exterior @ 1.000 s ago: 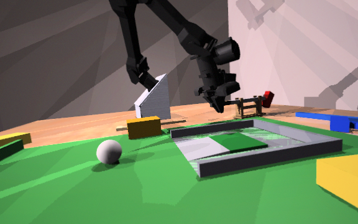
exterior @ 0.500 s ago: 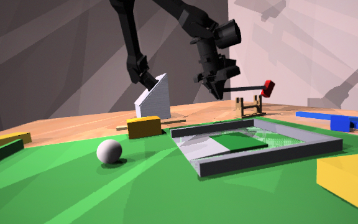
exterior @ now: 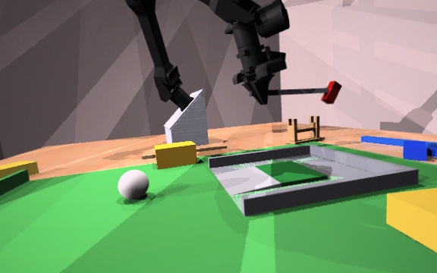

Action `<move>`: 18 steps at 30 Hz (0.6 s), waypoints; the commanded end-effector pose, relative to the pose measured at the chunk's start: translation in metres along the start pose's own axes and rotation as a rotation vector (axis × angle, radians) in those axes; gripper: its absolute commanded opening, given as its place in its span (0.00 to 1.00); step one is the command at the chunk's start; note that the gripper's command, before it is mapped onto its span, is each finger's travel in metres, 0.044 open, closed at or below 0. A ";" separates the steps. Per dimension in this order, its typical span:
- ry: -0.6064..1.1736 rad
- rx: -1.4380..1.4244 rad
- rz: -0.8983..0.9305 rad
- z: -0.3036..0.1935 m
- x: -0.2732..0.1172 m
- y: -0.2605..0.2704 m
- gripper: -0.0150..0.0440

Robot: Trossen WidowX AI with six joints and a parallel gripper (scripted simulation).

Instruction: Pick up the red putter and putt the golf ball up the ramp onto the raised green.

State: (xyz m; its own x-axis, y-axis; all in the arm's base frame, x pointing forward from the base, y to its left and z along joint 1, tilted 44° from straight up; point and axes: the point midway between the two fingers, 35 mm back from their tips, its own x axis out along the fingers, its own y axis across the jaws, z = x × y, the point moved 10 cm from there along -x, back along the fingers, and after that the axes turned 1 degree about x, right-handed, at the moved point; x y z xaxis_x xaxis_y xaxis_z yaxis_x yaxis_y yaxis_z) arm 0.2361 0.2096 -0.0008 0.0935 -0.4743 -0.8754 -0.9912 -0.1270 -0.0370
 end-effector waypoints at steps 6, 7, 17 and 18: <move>-0.002 0.271 -0.037 -0.054 -0.026 -0.024 0.25; -0.001 0.301 -0.040 -0.060 -0.029 -0.026 0.25; 0.019 0.600 -0.073 -0.125 -0.050 -0.038 0.25; 0.022 0.630 -0.077 -0.132 -0.052 -0.038 0.25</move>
State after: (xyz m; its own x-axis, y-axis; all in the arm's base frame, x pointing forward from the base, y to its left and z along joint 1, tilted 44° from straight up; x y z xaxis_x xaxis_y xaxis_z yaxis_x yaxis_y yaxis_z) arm 0.2803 0.1400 0.0933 0.1538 -0.4937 -0.8559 -0.8924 0.3025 -0.3349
